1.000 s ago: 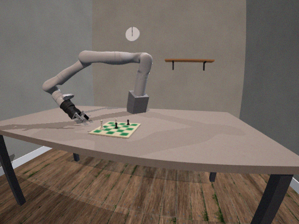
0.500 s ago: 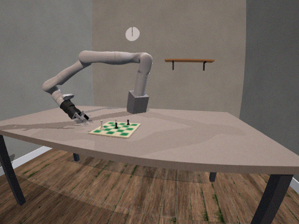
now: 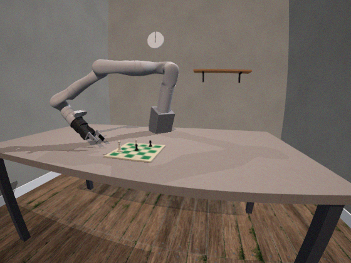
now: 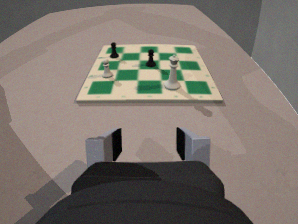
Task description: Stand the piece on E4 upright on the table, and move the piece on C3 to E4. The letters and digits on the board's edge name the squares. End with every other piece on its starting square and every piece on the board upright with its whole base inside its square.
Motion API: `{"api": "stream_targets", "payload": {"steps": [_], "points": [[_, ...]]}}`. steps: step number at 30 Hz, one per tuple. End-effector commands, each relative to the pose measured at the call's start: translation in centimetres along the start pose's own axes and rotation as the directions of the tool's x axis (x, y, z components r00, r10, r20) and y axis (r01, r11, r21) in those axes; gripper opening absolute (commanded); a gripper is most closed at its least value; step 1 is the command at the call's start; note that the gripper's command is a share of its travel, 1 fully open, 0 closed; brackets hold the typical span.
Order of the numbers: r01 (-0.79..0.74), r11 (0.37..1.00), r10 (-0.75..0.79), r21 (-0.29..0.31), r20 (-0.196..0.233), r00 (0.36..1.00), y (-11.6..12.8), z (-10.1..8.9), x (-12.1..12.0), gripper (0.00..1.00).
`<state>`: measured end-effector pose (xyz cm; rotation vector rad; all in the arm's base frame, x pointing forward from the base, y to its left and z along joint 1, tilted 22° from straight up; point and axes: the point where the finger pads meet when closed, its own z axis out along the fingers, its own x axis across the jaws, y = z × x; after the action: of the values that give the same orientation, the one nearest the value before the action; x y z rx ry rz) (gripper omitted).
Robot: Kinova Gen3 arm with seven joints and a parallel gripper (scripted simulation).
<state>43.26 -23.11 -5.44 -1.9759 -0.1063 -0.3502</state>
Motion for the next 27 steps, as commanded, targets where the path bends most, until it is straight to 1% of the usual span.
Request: {"api": "stream_targets", "payload": {"steps": [1,5,8,11,20,27], "points": [[0.001,1.000,-0.001,-0.002,-0.001,1.000,0.0,-0.1,0.1,1.00],[0.001,1.000,-0.001,-0.002,-0.001,1.000,-0.1,-0.2,0.1,1.00],[0.001,1.000,-0.001,-0.001,-0.001,1.000,-0.7,-0.7,0.1,1.00],[0.001,1.000,-0.001,-0.001,-0.001,1.000,-1.8,-1.6,0.1,1.00],[0.001,1.000,-0.001,-0.001,-0.001,1.000,-6.2,-5.2,0.3,1.00],[0.001,1.000,-0.001,-0.001,-0.001,1.000,-6.9,-5.8,0.3,1.00]]}}
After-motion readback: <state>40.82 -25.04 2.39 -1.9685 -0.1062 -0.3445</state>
